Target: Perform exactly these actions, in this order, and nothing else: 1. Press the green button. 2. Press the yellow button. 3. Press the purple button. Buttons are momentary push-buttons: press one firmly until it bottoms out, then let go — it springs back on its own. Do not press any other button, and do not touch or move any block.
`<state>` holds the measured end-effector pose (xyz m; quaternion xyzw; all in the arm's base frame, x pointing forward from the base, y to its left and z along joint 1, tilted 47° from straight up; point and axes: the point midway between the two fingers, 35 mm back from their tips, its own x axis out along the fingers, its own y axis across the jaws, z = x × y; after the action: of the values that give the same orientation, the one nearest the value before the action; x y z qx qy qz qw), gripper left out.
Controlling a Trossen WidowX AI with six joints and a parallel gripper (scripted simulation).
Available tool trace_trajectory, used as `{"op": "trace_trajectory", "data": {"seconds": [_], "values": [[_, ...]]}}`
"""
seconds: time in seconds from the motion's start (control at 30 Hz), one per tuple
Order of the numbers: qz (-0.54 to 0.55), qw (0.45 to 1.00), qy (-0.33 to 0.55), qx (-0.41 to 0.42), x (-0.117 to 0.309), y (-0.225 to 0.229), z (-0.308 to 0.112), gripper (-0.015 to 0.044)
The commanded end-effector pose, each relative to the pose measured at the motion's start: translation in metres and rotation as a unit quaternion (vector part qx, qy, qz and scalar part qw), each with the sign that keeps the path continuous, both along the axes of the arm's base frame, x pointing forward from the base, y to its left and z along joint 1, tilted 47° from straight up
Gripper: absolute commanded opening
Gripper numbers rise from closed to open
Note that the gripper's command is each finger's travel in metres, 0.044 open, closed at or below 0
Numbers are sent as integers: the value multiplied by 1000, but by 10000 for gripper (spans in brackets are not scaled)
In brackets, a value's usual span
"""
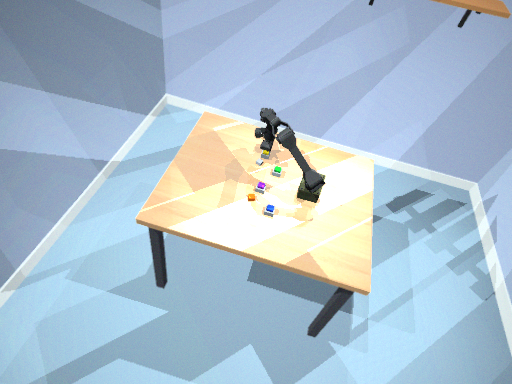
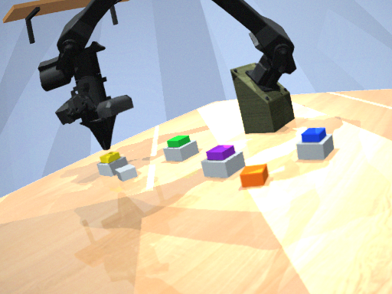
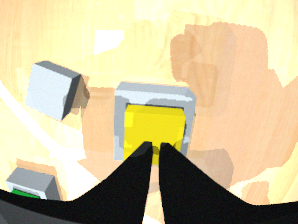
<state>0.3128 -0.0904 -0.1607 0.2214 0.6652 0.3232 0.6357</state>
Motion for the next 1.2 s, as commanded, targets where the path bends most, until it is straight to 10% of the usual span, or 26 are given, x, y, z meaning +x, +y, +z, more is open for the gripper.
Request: {"op": "trace_trajectory", "data": {"seconds": [0.0,1.17], "values": [[-2,1000,2,2,-2,6,-5,20],[-2,1000,3,2,1,-13,13,20]]}}
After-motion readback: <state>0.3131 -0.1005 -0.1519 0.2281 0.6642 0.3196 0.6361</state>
